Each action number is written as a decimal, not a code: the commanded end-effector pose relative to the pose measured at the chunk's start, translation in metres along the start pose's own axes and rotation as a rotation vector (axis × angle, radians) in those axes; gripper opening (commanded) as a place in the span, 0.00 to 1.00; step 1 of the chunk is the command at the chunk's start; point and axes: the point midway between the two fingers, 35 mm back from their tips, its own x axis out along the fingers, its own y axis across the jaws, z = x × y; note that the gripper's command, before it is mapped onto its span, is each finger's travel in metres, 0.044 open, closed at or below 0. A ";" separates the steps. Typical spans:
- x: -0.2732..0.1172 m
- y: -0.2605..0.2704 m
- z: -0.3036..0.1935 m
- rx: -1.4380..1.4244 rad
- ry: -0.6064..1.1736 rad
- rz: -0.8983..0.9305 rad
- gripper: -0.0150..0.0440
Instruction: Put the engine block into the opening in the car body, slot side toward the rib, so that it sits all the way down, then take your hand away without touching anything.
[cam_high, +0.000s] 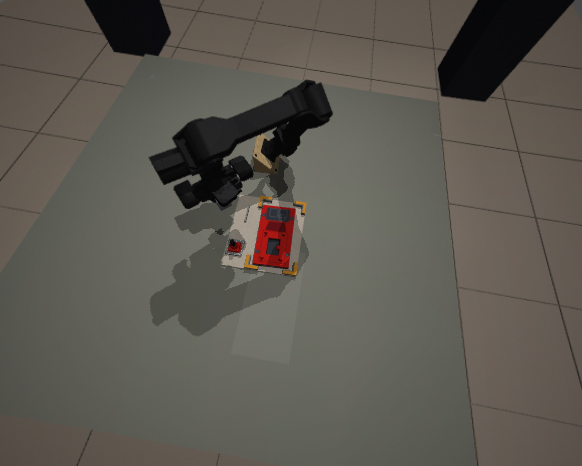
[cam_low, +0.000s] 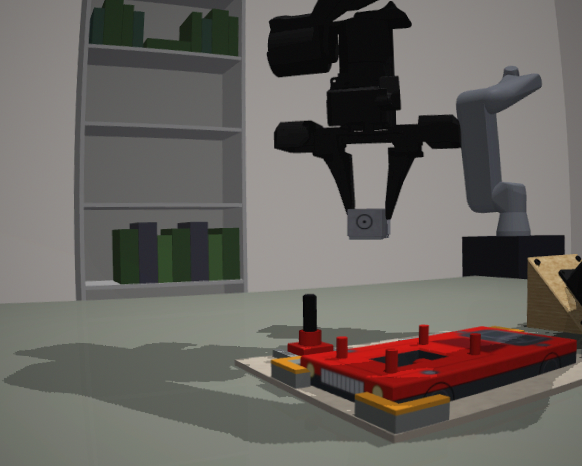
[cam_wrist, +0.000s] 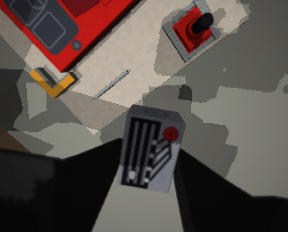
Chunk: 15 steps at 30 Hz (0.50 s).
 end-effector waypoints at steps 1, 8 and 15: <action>0.003 0.001 0.014 0.044 -0.002 -0.008 0.25; 0.009 0.004 0.035 0.120 -0.002 -0.012 0.25; 0.014 0.008 0.055 0.205 -0.005 -0.014 0.25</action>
